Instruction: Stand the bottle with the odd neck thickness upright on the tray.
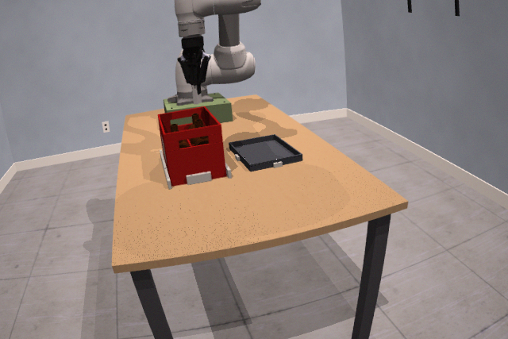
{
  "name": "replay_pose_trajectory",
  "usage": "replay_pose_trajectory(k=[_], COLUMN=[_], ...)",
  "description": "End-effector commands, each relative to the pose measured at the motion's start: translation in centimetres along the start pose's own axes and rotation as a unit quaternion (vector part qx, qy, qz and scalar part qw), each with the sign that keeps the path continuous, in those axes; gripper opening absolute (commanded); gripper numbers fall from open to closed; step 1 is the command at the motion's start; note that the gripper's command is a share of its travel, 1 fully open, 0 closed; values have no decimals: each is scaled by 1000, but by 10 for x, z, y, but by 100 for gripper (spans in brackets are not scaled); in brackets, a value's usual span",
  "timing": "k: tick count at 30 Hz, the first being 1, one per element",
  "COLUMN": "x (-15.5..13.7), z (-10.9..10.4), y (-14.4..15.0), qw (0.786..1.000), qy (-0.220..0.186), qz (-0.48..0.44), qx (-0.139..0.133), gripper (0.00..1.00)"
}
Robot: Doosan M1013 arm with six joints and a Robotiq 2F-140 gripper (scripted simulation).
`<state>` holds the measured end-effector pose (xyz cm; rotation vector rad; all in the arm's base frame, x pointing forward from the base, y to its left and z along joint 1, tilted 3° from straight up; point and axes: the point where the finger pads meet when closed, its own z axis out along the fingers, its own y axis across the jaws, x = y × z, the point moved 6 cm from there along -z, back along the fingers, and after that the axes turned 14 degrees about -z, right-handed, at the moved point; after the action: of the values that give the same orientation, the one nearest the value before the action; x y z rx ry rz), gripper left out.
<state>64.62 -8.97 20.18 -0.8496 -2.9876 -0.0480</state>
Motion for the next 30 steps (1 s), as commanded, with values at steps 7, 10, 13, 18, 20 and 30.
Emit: replay_pose_trajectory(k=[7, 10, 13, 18, 20, 30], x=[0, -10, -55, -93, -111, -126], z=[-4, -4, -5, -5, -4, -4], y=[0, -1, -10, -19, -25, -30], qw=[1000, 1000, 1000, 1000, 1000, 1000], qy=[-1, -1, -1, -1, -1, -1], qz=[3, 3, 3, 3, 3, 3], qx=[-1, -1, -1, -1, -1, -1], gripper=[0, 0, 0, 0, 0, 0])
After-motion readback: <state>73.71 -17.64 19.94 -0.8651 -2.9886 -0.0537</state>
